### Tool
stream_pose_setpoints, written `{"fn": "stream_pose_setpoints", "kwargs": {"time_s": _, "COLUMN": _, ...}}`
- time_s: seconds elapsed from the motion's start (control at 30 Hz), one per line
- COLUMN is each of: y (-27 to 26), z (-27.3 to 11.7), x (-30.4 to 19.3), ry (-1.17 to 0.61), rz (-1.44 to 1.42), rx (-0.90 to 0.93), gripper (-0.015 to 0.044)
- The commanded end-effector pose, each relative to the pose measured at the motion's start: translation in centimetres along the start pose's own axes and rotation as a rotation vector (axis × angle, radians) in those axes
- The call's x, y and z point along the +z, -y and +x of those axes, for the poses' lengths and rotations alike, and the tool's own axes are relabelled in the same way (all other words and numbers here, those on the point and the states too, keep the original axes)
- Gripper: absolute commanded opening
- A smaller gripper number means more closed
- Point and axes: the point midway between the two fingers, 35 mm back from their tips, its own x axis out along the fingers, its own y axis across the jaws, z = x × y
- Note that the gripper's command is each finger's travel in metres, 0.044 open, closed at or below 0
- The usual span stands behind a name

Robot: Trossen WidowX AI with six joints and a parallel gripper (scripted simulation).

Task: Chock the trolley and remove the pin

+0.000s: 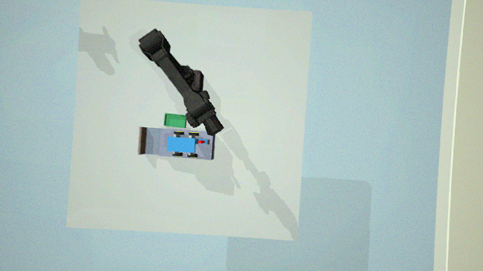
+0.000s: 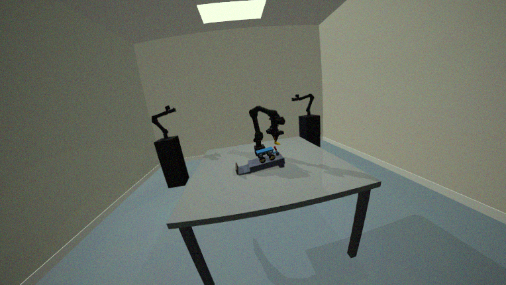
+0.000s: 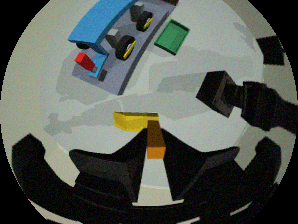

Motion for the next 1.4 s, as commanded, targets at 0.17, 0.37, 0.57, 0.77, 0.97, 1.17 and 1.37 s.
{"fn": "stream_pose_setpoints", "kwargs": {"time_s": 0.17, "y": 0.0, "z": 0.0, "x": 0.1, "ry": 0.002, "rz": -0.304, "rx": -0.002, "gripper": 0.0}}
{"fn": "stream_pose_setpoints", "kwargs": {"time_s": 0.37, "y": 0.0, "z": 0.0, "x": 0.1, "ry": 0.002, "rz": -0.511, "rx": -0.002, "gripper": 0.0}}
{"fn": "stream_pose_setpoints", "kwargs": {"time_s": 0.57, "y": 0.0, "z": 0.0, "x": 0.1, "ry": 0.001, "rz": -0.717, "rx": -0.003, "gripper": 0.0}}
{"fn": "stream_pose_setpoints", "kwargs": {"time_s": 0.77, "y": 0.0, "z": 0.0, "x": 0.1, "ry": 0.0, "rz": -0.924, "rx": -0.004, "gripper": 0.0}}
{"fn": "stream_pose_setpoints", "kwargs": {"time_s": 0.97, "y": 0.0, "z": 0.0, "x": 0.1, "ry": 0.0, "rz": -1.078, "rx": -0.004, "gripper": 0.0}}
{"fn": "stream_pose_setpoints", "kwargs": {"time_s": 1.17, "y": 0.0, "z": 0.0, "x": 0.1, "ry": 0.0, "rz": -1.08, "rx": -0.004, "gripper": 0.0}}
{"fn": "stream_pose_setpoints", "kwargs": {"time_s": 1.37, "y": 0.3, "z": 0.1, "x": 2.1, "ry": 0.001, "rz": -1.135, "rx": -0.006, "gripper": 0.0}}
